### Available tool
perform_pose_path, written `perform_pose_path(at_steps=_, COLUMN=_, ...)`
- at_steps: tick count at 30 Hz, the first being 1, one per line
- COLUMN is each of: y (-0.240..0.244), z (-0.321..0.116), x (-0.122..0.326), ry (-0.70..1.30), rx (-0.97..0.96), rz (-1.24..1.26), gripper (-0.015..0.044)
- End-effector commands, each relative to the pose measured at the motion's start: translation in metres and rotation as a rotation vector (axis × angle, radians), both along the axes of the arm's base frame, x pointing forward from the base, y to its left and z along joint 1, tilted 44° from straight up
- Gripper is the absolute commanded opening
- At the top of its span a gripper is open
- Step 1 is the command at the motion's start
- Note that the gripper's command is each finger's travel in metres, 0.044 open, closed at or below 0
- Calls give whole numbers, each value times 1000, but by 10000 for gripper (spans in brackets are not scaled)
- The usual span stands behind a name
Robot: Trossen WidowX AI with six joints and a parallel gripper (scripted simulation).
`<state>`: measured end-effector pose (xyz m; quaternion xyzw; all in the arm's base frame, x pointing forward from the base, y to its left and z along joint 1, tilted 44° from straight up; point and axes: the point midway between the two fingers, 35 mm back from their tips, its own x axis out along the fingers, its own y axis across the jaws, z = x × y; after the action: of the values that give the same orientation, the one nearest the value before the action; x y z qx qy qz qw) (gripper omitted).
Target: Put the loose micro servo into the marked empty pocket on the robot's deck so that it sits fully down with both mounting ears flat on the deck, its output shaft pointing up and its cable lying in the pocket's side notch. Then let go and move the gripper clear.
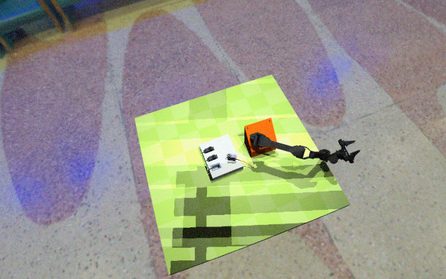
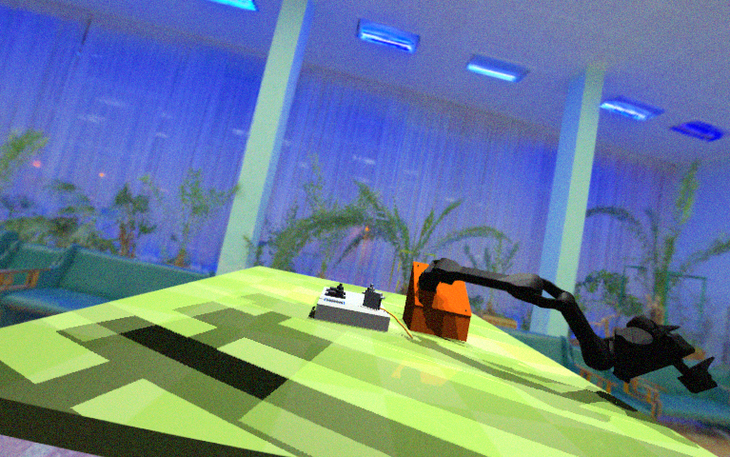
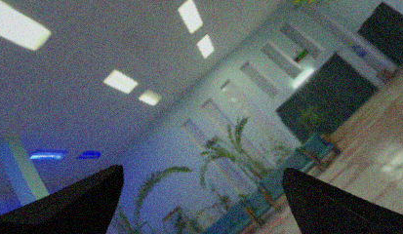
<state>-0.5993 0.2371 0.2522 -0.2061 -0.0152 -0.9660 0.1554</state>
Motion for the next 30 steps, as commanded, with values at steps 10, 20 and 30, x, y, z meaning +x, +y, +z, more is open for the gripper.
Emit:
perform_pose_path(at_steps=10, y=37, z=13, x=19, ry=4, rx=19, rz=-85, gripper=440)
perform_pose_path(at_steps=20, y=116, z=52, x=73, ry=34, rx=75, rz=-311, gripper=440)
perform_pose_path(at_steps=30, y=180, z=87, x=136, ry=43, rx=108, rz=-525, gripper=440)
